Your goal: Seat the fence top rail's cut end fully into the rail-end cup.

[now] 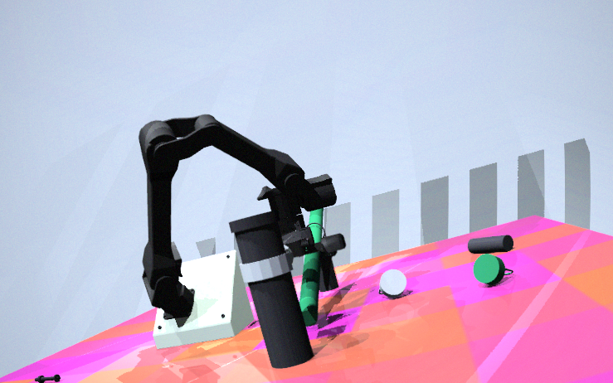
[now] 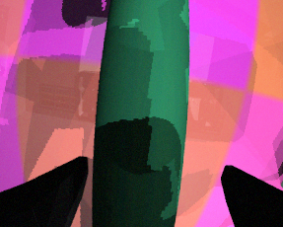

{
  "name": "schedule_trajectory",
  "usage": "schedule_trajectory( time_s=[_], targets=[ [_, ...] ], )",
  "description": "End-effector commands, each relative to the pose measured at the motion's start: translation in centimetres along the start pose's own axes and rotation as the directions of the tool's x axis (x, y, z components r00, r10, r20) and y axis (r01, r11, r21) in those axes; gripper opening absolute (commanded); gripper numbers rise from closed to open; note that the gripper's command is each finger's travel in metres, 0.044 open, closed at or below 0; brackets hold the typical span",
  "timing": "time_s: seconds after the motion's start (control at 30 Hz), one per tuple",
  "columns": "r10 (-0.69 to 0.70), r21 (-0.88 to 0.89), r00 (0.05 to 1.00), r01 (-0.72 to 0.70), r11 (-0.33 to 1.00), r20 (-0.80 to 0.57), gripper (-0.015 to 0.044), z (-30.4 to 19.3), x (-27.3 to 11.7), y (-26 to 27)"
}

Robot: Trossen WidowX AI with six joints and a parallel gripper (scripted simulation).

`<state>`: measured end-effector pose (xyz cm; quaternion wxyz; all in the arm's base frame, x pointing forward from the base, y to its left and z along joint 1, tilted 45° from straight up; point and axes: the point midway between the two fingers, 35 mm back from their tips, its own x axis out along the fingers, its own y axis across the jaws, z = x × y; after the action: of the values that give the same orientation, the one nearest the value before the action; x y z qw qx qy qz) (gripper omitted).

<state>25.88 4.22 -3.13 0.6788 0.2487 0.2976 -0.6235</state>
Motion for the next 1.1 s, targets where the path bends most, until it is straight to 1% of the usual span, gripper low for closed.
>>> schedule_trajectory(
  time_s=[0.0,0.03,0.63,0.8,0.93,1.07],
  targets=[
    [0.002,-0.004,1.0,-0.002,1.0,0.005,0.0282,0.1,0.1,0.0],
    [0.002,-0.004,1.0,-0.002,1.0,0.005,0.0256,0.1,0.1,0.0],
    [0.002,-0.004,1.0,-0.002,1.0,0.005,0.0136,0.1,0.1,0.0],
    [0.002,-0.004,1.0,-0.002,1.0,0.005,0.0005,0.1,-0.4,0.2],
    [0.0,-0.005,1.0,0.0,1.0,0.013,0.0,0.2,-0.6,0.2],
    [-0.007,-0.007,0.998,0.008,1.0,0.056,0.0,0.8,-1.4,0.3]
  ],
)
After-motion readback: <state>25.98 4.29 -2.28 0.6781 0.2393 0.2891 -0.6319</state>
